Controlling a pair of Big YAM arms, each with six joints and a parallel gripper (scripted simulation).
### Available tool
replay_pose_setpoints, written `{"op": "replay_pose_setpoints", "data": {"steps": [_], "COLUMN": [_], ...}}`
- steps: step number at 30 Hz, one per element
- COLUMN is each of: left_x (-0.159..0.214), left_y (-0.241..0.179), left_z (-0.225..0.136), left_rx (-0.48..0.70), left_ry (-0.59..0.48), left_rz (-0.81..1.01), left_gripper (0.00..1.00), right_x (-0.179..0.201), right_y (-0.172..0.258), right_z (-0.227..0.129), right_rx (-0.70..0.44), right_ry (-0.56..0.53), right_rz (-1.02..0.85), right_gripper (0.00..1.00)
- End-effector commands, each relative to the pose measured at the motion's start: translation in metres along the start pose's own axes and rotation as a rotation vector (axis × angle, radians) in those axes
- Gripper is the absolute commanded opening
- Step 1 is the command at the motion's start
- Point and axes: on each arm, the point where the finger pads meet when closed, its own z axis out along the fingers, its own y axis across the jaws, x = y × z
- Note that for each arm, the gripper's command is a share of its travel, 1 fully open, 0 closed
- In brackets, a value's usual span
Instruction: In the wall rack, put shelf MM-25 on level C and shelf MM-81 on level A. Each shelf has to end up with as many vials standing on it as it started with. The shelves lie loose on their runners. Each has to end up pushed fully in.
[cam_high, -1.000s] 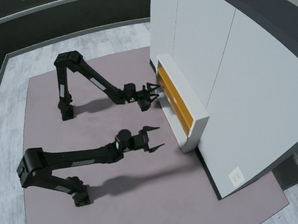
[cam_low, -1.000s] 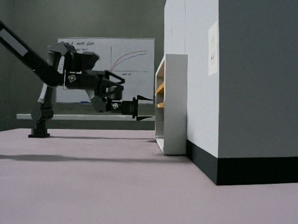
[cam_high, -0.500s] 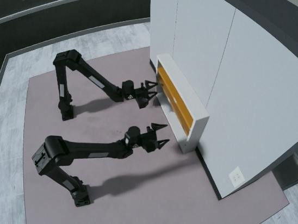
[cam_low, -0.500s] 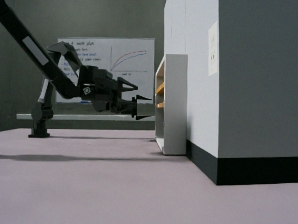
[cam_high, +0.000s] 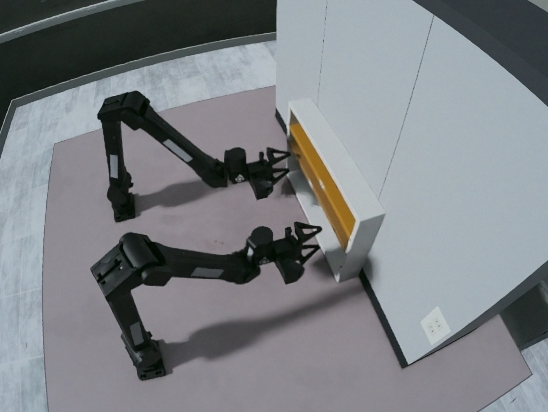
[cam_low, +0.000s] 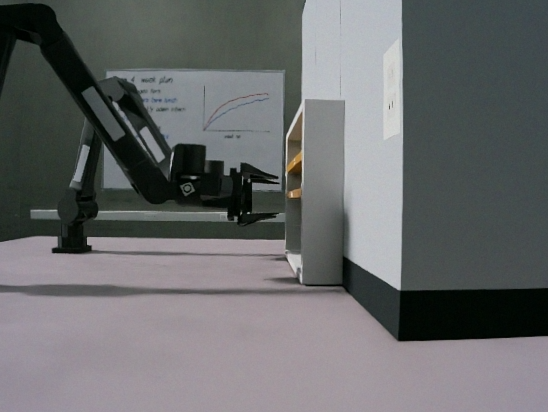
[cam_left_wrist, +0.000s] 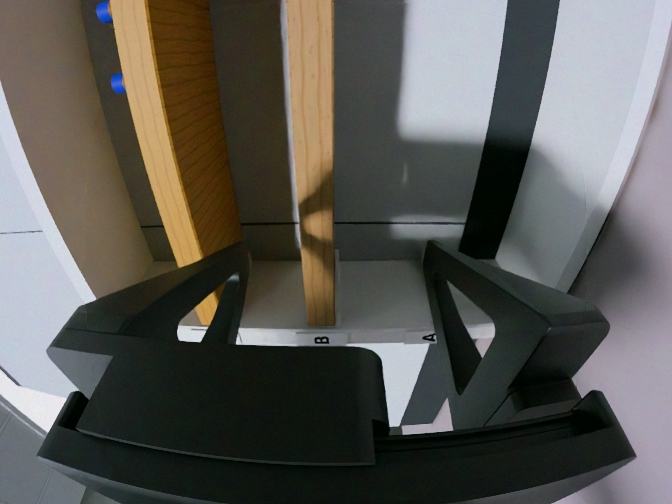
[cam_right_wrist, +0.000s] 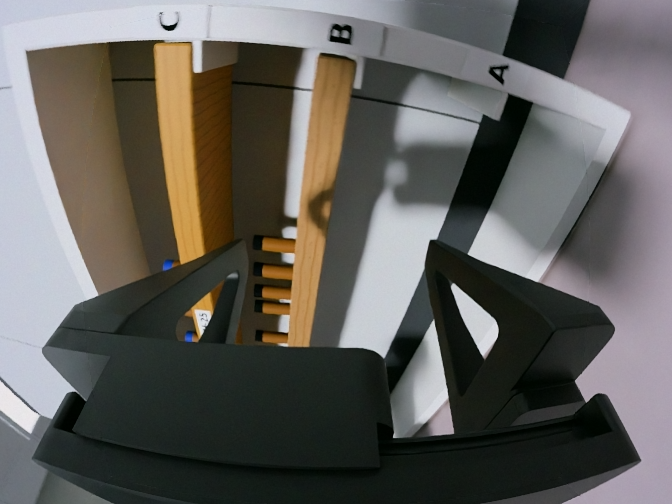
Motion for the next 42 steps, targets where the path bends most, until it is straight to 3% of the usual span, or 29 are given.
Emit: {"op": "replay_pose_setpoints", "data": {"steps": [1, 42], "left_x": [-0.003, 0.001], "left_y": [0.035, 0.022], "left_z": [0.003, 0.059], "left_rx": [-0.068, -0.034], "left_ry": [-0.004, 0.006], "left_rz": [-0.011, 0.0], "left_gripper": [0.84, 0.84], "right_x": [0.014, 0.002], "right_y": [0.026, 0.026], "right_z": [0.027, 0.085], "right_rx": [-0.082, -0.055], "right_ry": [-0.013, -0.029], "right_rz": [0.19, 0.149], "right_gripper": [0.84, 0.84]}}
